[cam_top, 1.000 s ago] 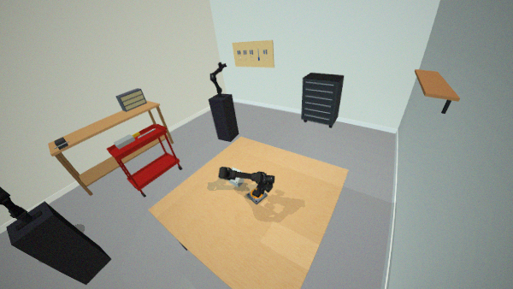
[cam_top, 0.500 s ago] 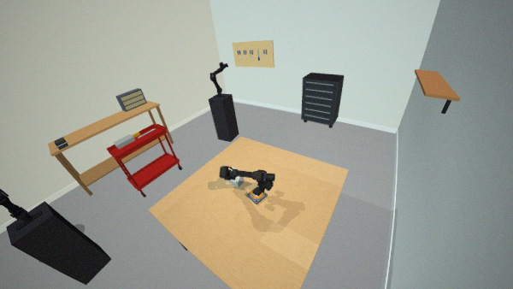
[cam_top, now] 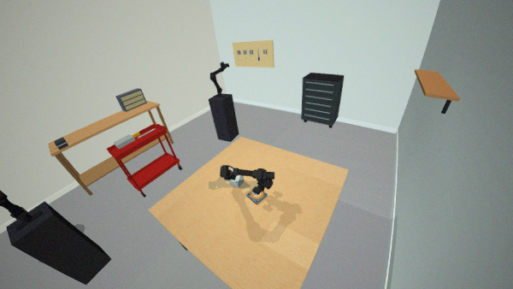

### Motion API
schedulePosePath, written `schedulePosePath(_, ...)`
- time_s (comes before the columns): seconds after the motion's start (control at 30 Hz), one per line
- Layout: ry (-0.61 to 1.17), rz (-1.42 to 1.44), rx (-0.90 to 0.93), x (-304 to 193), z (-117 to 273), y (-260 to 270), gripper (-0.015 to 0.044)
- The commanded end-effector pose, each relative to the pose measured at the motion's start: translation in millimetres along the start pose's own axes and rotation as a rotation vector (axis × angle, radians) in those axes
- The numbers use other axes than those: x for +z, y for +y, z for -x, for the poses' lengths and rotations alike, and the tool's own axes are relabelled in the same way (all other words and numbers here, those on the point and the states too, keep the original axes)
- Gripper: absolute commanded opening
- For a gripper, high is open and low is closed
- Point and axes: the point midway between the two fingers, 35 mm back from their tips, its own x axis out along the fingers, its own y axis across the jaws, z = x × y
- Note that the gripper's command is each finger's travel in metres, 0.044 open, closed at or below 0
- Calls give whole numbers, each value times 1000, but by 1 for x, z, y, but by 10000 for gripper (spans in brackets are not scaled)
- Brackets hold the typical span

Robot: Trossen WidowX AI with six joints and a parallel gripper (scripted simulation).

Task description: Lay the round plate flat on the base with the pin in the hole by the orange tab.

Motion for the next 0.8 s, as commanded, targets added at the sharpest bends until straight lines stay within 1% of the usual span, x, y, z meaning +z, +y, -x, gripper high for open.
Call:
schedulePosePath(0.0,10,-1,4,-7,-2,4,0)
schedulePosePath(0.77,11,0,5,-29,0,13,0)
